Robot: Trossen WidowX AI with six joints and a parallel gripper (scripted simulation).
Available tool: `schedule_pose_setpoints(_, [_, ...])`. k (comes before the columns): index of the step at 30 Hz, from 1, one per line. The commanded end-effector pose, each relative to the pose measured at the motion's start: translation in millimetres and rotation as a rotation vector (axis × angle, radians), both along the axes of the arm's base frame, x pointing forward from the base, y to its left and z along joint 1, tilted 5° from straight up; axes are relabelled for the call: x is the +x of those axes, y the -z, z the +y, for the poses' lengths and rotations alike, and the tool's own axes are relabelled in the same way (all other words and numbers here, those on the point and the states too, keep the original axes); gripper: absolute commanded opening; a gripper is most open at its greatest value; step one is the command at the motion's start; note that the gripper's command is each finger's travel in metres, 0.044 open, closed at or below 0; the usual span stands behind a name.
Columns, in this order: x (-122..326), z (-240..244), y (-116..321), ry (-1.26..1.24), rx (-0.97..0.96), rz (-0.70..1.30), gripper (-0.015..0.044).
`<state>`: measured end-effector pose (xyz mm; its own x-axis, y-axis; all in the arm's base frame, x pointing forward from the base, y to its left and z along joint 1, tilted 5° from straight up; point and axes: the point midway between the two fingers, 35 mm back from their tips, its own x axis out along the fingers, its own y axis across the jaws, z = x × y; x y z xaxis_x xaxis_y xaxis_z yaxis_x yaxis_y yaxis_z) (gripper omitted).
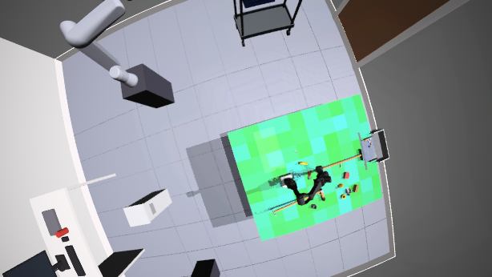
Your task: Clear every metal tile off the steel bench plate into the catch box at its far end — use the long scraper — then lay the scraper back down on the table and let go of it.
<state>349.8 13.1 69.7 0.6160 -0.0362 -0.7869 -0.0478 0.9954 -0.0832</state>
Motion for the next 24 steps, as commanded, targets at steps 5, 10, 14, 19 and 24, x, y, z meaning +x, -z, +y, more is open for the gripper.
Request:
schedule_pose_setpoints(5, [-1.7, 12.3, 0.3, -0.003, 0.002, -0.003, 0.0000])
schedule_pose_setpoints(10, [-3.0, 18.8, 0.7, -0.003, 0.002, -0.003, 0.0000])
schedule_pose_setpoints(14, [-4.2, 24.0, 1.1, -0.004, 0.003, -0.003, 0.0000])
schedule_pose_setpoints(19, [-5.7, 30.5, 1.5, -0.004, 0.003, -0.004, 0.0000])
schedule_pose_setpoints(24, [-7.4, 36.8, 1.8, -0.005, 0.003, -0.005, 0.0000])
